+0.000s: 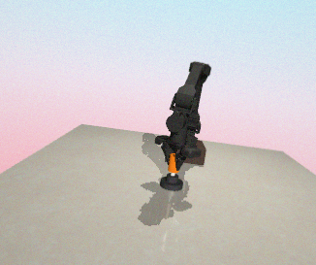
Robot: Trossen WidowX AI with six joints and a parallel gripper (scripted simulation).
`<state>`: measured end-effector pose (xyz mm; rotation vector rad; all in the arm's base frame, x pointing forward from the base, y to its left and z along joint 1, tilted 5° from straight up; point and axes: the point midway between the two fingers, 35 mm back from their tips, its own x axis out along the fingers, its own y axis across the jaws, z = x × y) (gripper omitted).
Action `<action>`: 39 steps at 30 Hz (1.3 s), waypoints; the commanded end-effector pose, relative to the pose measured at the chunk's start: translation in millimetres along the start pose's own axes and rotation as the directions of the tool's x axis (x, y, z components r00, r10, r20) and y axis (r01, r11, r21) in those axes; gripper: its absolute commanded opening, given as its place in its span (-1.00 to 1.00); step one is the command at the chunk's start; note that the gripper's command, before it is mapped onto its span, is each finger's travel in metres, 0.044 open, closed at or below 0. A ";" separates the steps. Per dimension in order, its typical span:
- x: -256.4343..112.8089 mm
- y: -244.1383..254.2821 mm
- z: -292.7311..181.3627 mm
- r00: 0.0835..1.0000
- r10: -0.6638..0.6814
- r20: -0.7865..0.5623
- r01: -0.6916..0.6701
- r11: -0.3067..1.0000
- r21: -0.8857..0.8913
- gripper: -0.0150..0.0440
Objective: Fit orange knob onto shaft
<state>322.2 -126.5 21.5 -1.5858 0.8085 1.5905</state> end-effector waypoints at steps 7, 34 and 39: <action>-4.8 1.2 0.9 1.000 0.002 -0.003 -0.002 1.000 -0.014 -0.49; -1.1 1.6 1.7 1.000 0.002 -0.002 -0.002 0.977 -0.212 -0.49; 0.0 2.4 2.8 1.000 0.002 -0.002 -0.002 0.977 -0.212 -0.49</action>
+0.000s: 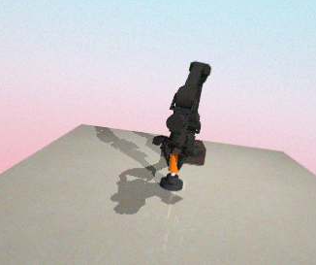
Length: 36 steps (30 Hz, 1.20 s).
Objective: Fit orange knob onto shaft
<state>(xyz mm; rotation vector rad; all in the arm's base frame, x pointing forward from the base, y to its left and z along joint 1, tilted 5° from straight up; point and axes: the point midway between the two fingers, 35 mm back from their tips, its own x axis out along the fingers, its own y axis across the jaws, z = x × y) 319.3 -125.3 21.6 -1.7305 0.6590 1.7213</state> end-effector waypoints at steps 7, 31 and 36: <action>0.9 0.7 0.8 1.000 0.002 -0.002 -0.002 1.000 -0.005 -0.49; -2.2 -1.5 -3.7 1.000 0.002 -0.003 -0.003 0.977 -0.213 -0.49; -1.0 -1.2 -3.1 1.000 0.002 -0.003 -0.003 0.977 -0.213 -0.49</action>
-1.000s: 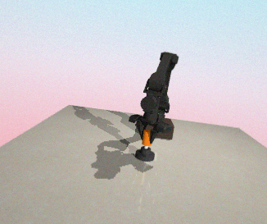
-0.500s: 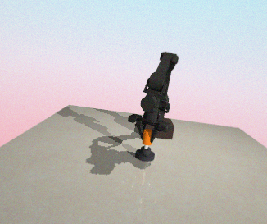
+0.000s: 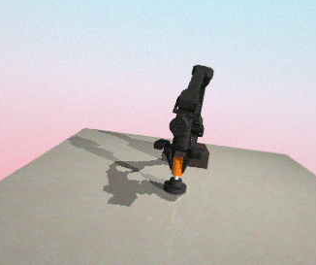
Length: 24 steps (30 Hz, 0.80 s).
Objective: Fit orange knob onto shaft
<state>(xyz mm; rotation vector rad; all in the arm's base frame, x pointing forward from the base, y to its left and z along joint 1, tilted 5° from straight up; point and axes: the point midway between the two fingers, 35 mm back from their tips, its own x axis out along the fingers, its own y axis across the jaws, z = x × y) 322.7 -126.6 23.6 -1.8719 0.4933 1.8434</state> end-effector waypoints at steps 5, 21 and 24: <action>2.0 0.9 2.3 1.000 0.003 0.000 -0.003 1.000 -0.005 -0.49; -2.4 1.8 6.7 1.000 0.003 0.000 -0.003 1.000 0.020 -0.49; -3.1 1.8 6.9 1.000 0.003 0.000 -0.003 0.992 0.124 -0.49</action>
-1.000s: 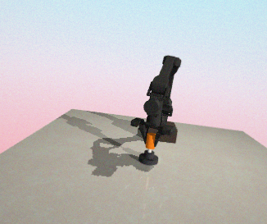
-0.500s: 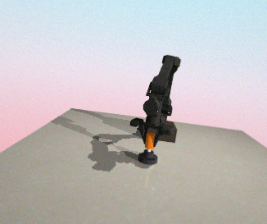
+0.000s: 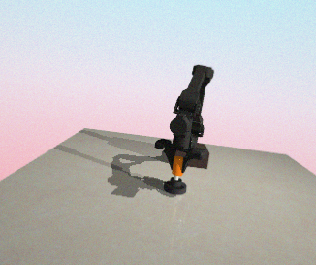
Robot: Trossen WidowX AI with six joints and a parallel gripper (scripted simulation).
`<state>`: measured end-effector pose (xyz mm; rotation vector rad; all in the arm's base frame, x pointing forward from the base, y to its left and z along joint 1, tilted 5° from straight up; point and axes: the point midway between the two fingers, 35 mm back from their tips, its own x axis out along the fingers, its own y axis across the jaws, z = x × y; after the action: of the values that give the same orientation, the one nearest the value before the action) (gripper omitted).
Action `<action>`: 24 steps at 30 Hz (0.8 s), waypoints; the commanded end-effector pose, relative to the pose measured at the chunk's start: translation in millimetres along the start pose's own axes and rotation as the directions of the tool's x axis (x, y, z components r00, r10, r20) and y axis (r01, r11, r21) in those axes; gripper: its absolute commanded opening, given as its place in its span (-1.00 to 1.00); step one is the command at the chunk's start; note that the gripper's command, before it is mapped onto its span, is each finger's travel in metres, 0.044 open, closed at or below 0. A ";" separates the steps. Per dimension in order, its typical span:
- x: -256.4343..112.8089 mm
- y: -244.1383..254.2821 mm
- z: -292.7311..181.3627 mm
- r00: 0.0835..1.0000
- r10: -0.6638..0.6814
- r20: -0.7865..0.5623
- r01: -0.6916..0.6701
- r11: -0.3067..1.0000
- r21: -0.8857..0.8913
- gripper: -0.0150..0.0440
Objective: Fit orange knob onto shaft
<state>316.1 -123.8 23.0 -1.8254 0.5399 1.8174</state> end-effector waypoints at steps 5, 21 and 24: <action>-4.1 0.3 -0.6 1.000 0.001 -0.008 0.002 0.925 0.380 -0.49; 1.0 -0.5 -7.8 1.000 0.001 -0.009 0.009 0.063 0.998 -0.49; 0.9 -0.3 -8.6 1.000 0.001 -0.009 0.009 -0.041 0.999 -0.49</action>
<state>321.1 -126.6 22.2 -0.7203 1.3695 0.7932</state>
